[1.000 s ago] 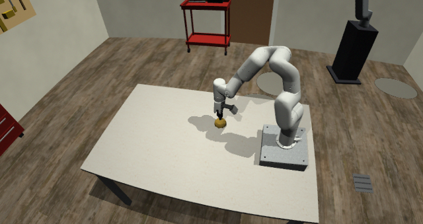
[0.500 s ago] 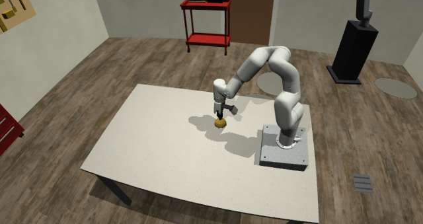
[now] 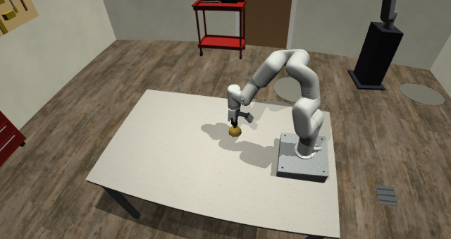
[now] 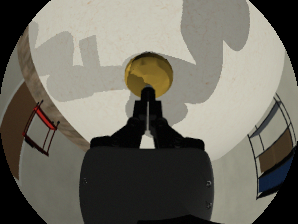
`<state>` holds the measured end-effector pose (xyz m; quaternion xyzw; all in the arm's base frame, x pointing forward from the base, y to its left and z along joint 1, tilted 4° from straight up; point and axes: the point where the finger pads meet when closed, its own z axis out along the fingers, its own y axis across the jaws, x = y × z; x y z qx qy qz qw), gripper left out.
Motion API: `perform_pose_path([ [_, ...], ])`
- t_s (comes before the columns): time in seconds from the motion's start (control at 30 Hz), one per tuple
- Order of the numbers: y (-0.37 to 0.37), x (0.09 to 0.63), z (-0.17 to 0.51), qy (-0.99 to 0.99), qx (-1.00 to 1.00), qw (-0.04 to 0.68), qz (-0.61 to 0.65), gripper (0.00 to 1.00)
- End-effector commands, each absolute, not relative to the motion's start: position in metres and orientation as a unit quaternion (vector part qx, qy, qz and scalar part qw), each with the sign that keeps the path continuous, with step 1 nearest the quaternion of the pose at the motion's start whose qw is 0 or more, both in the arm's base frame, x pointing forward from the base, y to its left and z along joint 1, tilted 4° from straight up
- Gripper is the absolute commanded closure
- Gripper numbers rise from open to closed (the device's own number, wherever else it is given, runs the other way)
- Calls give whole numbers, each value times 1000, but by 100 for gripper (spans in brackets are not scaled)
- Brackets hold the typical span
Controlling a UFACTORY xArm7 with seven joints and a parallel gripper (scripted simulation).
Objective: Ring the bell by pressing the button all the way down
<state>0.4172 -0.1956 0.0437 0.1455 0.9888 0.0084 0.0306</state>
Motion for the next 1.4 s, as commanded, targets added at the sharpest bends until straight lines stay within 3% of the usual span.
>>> perform_pose_path([
  [0.0, -196, 419, 40, 989, 146, 32, 8, 100],
  [1.37, -196, 419, 34, 989, 146, 32, 8, 100],
])
